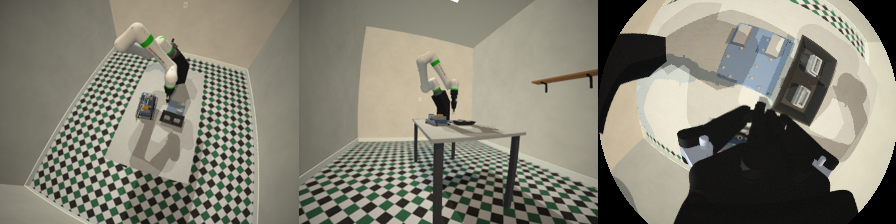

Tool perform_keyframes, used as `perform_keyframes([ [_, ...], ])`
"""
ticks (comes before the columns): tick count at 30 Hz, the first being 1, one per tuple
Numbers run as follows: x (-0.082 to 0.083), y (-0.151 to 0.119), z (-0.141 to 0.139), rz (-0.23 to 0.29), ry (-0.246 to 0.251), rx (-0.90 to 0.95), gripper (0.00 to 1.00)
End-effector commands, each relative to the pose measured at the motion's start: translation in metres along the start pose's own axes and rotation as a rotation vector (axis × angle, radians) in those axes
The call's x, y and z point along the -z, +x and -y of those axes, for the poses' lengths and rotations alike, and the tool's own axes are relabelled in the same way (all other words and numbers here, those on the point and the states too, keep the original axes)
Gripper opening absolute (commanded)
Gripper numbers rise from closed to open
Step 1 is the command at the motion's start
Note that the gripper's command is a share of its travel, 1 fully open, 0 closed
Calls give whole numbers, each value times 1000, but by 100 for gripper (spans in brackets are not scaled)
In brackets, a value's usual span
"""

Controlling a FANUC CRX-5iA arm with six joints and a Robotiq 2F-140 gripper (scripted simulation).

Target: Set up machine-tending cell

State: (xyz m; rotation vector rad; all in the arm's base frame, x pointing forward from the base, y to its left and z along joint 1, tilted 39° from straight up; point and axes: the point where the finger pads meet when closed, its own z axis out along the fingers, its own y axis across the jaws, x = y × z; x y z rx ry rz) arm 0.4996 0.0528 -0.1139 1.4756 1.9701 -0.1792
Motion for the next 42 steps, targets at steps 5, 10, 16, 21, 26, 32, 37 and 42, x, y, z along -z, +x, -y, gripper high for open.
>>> perform_keyframes([
  [5, 0, 0, 0, 0, 0, 0, 0],
  [10, 2, 0, 0, 0, 0, 0, 0],
  [16, 10, 0, 0, 0, 0, 0, 0],
  [21, 18, 0, 0, 0, 0, 0, 0],
  [26, 29, 0, 0, 0, 0, 0, 0],
  [32, 46, 0, 0, 0, 0, 0, 0],
  [37, 58, 0, 0, 0, 0, 0, 0],
  [42, 63, 0, 0, 0, 0, 0, 0],
])
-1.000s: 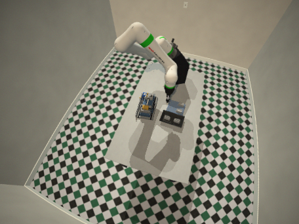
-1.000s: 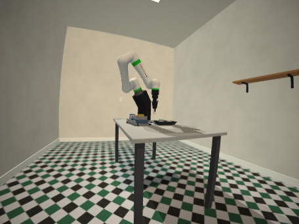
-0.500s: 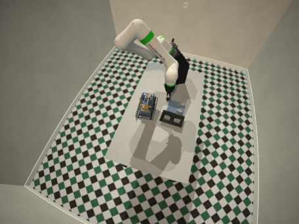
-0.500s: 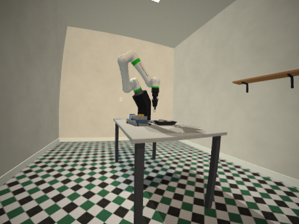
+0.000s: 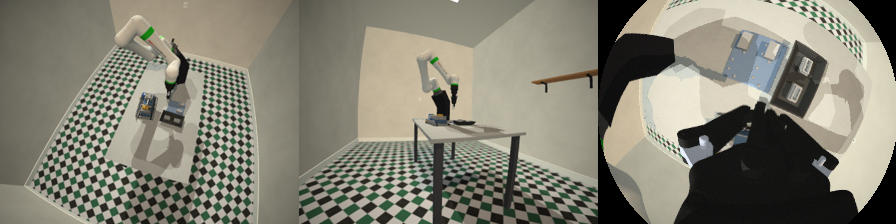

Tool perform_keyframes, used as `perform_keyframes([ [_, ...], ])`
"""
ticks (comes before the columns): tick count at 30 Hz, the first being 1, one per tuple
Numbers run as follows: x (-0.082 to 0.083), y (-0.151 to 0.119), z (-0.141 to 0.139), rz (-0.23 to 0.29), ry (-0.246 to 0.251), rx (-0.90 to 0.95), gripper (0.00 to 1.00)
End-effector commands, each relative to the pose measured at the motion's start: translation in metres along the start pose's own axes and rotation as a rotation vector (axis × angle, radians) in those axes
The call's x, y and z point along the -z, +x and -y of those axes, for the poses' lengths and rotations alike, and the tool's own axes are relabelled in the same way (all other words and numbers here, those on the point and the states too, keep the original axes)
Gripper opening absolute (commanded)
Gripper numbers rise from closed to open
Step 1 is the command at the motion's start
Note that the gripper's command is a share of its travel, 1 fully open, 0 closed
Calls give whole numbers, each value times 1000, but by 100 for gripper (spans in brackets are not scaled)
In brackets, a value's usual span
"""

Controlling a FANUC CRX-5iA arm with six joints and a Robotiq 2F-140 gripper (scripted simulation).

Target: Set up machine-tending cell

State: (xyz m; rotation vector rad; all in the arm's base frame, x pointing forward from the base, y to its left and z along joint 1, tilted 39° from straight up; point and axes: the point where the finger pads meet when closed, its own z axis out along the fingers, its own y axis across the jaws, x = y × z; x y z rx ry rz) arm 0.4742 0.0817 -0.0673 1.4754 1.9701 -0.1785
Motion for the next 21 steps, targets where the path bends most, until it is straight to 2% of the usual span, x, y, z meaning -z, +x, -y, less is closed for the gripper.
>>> perform_keyframes([
  [1, 4, 0, 0, 0, 0, 0, 0],
  [10, 9, 0, 0, 0, 0, 0, 0],
  [14, 9, 0, -10, 1, 0, 0, 0],
  [16, 10, -4, -52, 2, -2, -1, 0],
  [18, 10, -5, -59, 2, -2, -1, 0],
  [21, 10, -9, -87, 3, -2, -1, 0],
])
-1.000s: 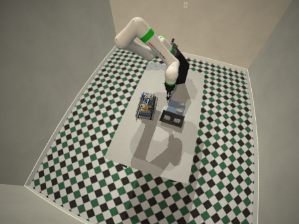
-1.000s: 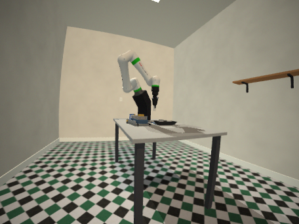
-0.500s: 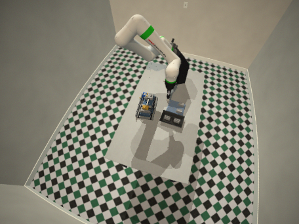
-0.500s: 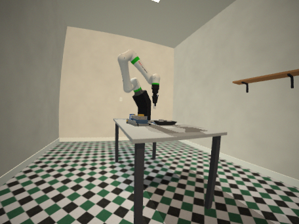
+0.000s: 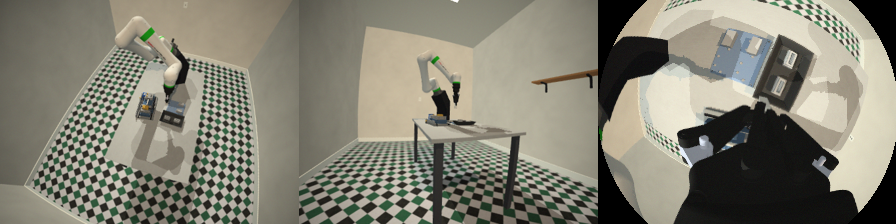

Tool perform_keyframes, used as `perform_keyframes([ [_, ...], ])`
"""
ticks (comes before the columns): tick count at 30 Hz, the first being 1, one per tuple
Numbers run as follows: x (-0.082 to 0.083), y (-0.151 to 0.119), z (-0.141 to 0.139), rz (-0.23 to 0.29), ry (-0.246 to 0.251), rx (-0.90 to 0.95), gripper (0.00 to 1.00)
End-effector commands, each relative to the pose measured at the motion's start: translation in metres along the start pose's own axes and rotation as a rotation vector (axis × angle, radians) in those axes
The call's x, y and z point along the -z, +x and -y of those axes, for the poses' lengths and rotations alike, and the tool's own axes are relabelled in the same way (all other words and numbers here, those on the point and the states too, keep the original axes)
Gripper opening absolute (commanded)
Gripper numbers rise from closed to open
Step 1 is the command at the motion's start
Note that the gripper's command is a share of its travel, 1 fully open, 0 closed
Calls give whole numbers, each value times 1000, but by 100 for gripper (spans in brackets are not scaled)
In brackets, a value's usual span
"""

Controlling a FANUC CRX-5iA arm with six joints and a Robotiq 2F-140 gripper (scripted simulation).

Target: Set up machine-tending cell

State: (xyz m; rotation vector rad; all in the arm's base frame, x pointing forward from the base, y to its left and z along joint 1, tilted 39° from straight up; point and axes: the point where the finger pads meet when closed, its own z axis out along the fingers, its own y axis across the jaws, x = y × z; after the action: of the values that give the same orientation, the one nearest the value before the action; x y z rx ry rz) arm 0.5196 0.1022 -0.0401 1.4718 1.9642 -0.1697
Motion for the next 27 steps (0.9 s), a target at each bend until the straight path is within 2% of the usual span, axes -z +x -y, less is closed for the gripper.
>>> perform_keyframes([
  [1, -2, -5, -42, 0, 7, 2, 0],
  [8, -4, -21, -106, -2, 9, 3, 0],
  [27, -9, -21, -107, -2, 9, 3, 0],
])
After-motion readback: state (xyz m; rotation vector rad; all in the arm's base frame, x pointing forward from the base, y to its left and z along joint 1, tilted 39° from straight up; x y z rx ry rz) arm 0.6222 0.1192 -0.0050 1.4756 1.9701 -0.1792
